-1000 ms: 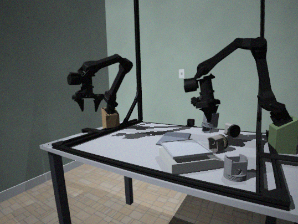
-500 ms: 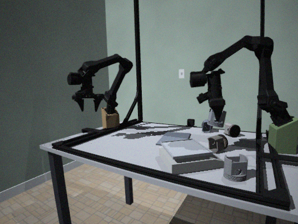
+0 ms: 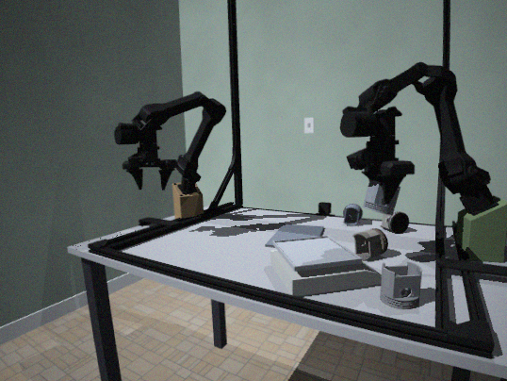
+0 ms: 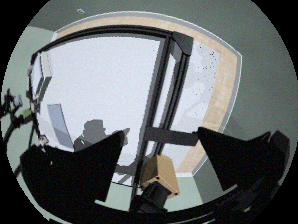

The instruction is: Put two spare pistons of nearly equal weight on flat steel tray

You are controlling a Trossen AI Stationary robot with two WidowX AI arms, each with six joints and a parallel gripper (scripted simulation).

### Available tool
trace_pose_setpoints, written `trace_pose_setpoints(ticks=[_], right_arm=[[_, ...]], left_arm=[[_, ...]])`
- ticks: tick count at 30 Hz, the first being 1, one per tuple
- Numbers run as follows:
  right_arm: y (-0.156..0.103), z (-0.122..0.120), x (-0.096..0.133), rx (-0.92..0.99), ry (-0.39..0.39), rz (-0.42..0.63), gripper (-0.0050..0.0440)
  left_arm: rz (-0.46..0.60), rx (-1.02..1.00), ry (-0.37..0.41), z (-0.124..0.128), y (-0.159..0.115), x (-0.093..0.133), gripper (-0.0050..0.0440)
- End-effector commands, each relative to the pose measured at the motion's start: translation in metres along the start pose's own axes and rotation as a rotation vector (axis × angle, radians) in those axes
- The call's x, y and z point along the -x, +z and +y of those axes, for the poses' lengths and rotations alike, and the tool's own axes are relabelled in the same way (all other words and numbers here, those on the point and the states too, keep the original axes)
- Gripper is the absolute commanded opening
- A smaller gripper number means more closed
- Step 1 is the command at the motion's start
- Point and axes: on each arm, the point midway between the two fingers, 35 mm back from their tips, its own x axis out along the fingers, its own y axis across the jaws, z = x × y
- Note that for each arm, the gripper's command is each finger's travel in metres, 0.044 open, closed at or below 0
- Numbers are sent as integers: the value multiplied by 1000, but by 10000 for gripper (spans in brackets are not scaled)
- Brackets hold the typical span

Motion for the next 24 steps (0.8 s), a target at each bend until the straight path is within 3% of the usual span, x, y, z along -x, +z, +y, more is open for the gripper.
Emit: trace_pose_setpoints(ticks=[1, 10, 24], right_arm=[[0, 1, 0, 4, 5, -2, 440], [0, 1, 0, 4, 5, -2, 440], [0, 1, 0, 4, 5, -2, 440]], left_arm=[[-19, 97, -13, 17, -2, 5, 158], [-24, 171, -17, 24, 27, 6, 158], [-24, 171, -17, 41, 95, 7, 158]])
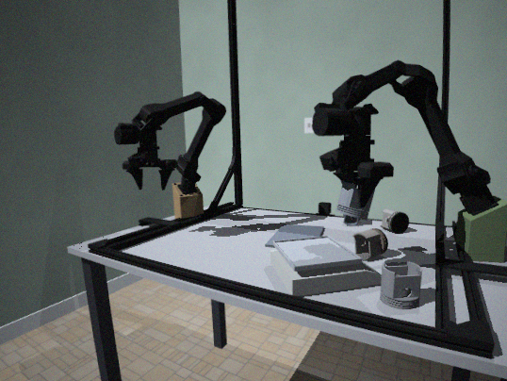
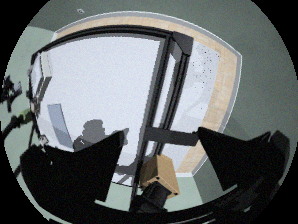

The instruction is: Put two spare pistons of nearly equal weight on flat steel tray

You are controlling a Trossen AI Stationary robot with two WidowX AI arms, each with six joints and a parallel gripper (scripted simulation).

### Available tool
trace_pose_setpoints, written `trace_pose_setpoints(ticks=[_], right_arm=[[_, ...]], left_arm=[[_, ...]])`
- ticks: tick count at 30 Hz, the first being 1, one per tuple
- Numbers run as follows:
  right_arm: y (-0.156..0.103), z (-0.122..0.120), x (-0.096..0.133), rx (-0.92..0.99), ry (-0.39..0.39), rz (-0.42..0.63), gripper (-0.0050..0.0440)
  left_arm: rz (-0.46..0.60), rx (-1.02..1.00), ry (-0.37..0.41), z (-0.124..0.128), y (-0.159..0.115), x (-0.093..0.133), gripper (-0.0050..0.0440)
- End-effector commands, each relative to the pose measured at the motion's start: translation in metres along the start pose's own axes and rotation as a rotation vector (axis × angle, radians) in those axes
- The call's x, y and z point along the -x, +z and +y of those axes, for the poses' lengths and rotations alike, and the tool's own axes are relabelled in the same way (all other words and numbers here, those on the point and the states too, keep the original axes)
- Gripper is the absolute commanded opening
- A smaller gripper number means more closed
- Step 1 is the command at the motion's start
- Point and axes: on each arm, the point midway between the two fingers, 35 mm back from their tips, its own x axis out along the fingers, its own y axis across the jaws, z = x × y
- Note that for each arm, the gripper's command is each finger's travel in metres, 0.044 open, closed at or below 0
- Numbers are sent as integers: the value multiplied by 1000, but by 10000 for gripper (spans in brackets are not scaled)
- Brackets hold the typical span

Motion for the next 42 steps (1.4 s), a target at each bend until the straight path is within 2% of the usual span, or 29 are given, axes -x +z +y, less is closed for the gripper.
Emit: trace_pose_setpoints(ticks=[1, 3, 18, 20, 42], right_arm=[[0, 1, 0, 4, 5, -2, 440], [0, 1, 0, 4, 5, -2, 440], [0, 1, 0, 4, 5, -2, 440], [0, 1, 0, 4, 5, -2, 440], [0, 1, 0, 4, 5, -2, 440]], left_arm=[[-9, -1, 5, 1, 22, 3, 158], [-9, -1, 5, 1, 22, 3, 158], [-9, -1, 5, 7, 97, 3, 158], [-9, -1, 5, 7, 97, 3, 158], [62, 522, -69, 7, 99, 3, 158]])
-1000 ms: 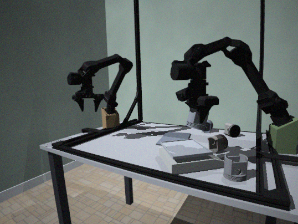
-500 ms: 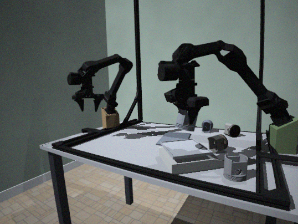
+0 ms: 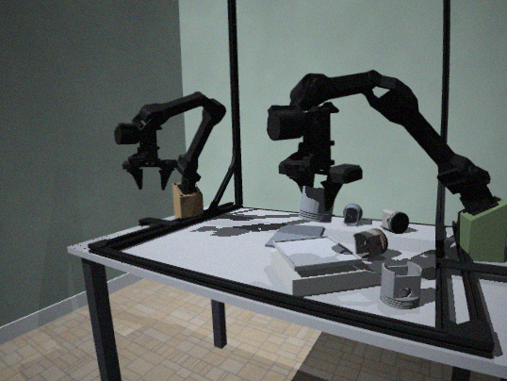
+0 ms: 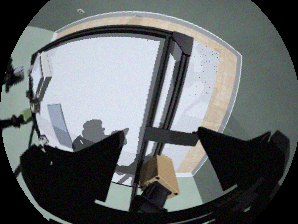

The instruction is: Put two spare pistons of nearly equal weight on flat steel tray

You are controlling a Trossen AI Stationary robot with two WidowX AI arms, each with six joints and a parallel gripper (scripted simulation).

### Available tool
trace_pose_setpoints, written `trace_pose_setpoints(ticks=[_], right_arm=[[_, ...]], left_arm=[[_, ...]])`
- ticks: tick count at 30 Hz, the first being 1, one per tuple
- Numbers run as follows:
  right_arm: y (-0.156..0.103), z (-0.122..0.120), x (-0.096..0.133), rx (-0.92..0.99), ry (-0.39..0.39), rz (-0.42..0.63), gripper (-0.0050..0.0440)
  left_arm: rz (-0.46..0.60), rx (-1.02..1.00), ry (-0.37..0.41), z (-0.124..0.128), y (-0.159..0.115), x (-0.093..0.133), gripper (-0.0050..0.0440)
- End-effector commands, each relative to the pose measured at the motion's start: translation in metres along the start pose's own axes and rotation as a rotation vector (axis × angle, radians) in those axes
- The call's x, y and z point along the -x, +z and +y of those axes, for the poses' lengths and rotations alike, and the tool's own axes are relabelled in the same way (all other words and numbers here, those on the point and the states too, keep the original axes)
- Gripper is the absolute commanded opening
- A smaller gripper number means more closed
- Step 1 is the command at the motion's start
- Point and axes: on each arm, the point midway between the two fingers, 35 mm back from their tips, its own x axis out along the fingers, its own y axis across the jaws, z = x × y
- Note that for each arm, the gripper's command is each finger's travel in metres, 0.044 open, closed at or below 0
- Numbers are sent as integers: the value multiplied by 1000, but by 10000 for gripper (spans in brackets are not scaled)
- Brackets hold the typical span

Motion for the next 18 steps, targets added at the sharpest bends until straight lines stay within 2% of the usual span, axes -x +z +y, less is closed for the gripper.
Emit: trace_pose_setpoints(ticks=[1, 18], right_arm=[[0, 1, 0, 4, 5, -1, 440], [0, 1, 0, 4, 5, -1, 440]], left_arm=[[3, 95, -17, 0, 2, 4, 158], [58, 488, -73, 0, 2, 4, 158]])
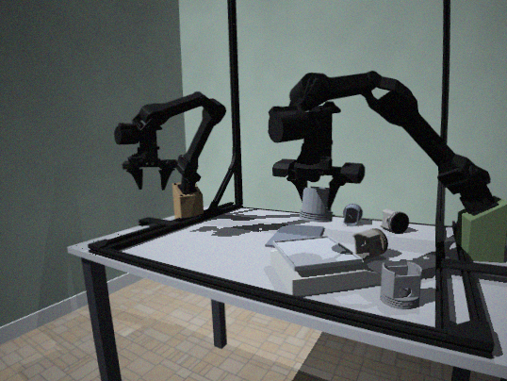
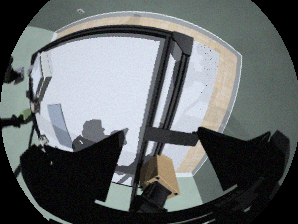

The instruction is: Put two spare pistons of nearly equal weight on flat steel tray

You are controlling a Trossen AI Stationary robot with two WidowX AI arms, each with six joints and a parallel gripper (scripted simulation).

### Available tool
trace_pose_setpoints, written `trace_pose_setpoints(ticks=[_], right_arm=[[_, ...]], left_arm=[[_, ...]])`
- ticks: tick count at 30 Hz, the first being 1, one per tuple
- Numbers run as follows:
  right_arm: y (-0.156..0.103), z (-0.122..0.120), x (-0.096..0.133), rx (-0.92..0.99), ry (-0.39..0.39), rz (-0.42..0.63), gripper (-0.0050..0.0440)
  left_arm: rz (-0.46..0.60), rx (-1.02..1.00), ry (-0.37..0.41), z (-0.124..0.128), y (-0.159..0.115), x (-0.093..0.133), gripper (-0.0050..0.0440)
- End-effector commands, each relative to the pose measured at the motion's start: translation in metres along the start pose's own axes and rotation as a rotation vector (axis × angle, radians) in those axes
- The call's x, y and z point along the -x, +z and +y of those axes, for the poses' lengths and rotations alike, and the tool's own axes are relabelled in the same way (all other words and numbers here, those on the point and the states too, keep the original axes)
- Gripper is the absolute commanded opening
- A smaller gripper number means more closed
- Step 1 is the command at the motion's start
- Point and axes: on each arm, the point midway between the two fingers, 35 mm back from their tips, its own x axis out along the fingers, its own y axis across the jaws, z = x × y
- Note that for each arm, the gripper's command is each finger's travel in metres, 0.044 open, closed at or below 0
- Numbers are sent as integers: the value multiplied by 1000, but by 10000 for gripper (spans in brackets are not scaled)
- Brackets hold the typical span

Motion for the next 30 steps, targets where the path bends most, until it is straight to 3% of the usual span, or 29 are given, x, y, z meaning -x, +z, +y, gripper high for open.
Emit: trace_pose_setpoints(ticks=[1, 24, 30], right_arm=[[0, 1, 0, 4, 5, -1, 440], [0, 1, 0, 4, 5, -1, 440], [0, 1, 0, 4, 5, -1, 440]], left_arm=[[8, 98, -21, -1, 2, 3, 158], [86, 653, -98, 0, 2, 3, 158], [86, 653, -98, -1, 1, -3, 158]])
